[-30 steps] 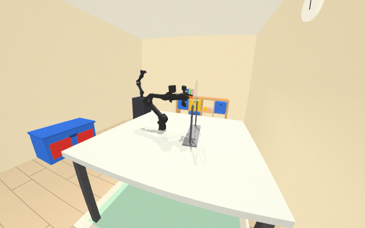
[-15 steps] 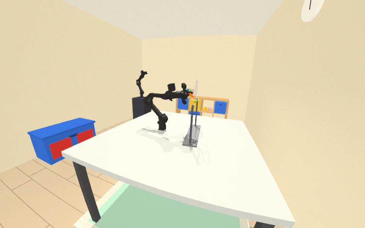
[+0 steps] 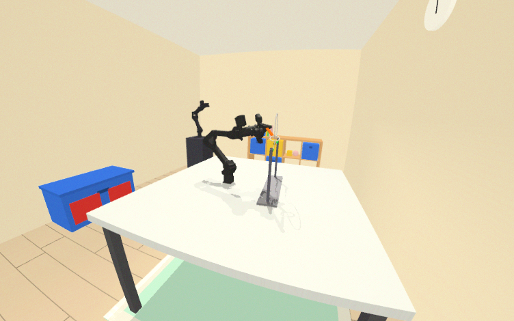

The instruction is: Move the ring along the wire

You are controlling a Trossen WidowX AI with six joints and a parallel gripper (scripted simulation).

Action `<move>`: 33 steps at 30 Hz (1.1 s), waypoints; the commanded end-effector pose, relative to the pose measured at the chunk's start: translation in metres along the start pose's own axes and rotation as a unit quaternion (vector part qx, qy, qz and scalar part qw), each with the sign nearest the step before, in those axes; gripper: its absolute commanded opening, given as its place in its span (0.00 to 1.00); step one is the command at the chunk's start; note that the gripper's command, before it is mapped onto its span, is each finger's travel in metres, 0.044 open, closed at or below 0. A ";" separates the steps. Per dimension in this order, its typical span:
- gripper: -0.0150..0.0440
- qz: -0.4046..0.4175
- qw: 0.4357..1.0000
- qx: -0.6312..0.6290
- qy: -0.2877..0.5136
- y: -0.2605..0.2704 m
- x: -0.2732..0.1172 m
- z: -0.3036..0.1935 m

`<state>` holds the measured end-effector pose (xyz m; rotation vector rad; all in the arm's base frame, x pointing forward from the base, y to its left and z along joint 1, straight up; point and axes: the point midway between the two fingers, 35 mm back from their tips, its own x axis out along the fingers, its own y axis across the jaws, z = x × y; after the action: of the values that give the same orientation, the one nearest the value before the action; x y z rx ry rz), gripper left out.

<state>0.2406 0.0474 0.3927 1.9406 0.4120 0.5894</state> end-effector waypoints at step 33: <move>0.00 0.012 1.000 0.018 0.002 0.039 -0.002 0.003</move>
<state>0.2427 0.0273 0.4229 2.0154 0.4043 0.6024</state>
